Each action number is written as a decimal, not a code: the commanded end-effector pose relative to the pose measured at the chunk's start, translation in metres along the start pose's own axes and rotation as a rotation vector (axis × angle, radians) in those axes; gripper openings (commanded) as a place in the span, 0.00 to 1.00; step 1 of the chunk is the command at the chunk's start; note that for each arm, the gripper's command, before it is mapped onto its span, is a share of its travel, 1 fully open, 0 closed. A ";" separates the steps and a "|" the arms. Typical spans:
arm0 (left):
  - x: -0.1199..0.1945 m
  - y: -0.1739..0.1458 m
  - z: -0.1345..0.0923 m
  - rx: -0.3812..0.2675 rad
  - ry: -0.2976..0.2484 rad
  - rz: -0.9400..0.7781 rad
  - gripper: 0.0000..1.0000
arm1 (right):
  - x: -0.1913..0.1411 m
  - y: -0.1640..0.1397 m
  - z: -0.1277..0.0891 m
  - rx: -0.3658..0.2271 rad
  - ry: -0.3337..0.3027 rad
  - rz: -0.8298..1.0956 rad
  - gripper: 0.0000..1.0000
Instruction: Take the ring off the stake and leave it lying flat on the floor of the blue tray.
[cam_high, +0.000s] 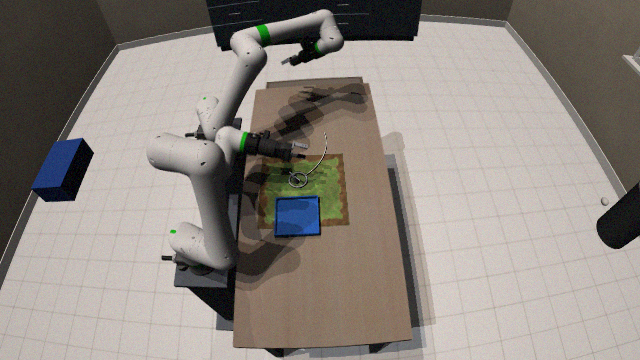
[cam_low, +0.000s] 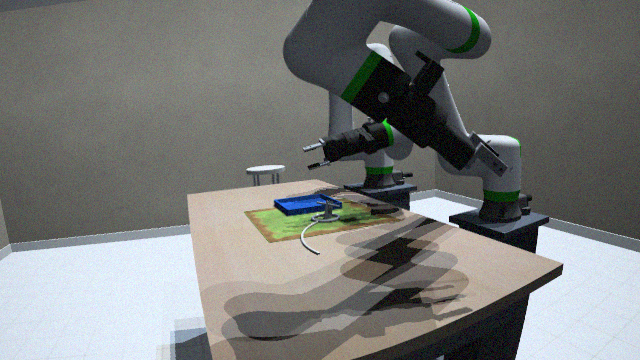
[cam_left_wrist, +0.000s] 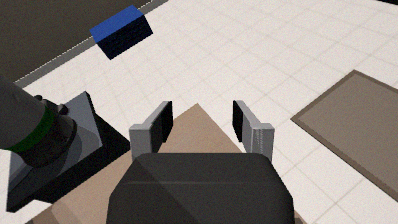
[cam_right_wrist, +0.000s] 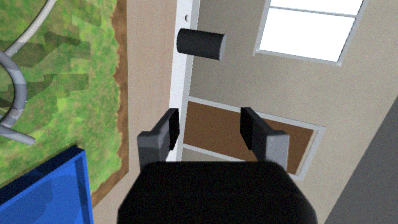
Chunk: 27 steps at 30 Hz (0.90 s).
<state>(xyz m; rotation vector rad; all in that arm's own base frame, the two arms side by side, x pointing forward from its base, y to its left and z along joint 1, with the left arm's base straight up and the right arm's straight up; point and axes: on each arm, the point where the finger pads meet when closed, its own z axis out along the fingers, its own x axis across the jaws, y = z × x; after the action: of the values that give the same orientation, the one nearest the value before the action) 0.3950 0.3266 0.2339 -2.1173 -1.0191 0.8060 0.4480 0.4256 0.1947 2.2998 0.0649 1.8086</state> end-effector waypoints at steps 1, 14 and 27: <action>0.010 -0.040 0.044 -0.124 -0.056 -0.167 1.00 | 0.006 0.021 0.026 -0.110 -0.091 0.197 1.00; 0.000 -0.125 0.147 -0.382 -0.264 -0.670 1.00 | -0.017 0.076 0.066 -0.438 -0.328 0.800 1.00; -0.033 -0.194 0.227 -0.582 -0.491 -1.220 1.00 | -0.064 0.087 0.055 -0.818 -0.555 1.379 1.00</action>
<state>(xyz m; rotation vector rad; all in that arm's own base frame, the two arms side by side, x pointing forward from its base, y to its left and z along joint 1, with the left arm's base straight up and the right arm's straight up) 0.1566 0.4507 0.2473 -1.3833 -2.4605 0.4625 0.4840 0.3232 0.1473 2.1726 -2.0287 1.0755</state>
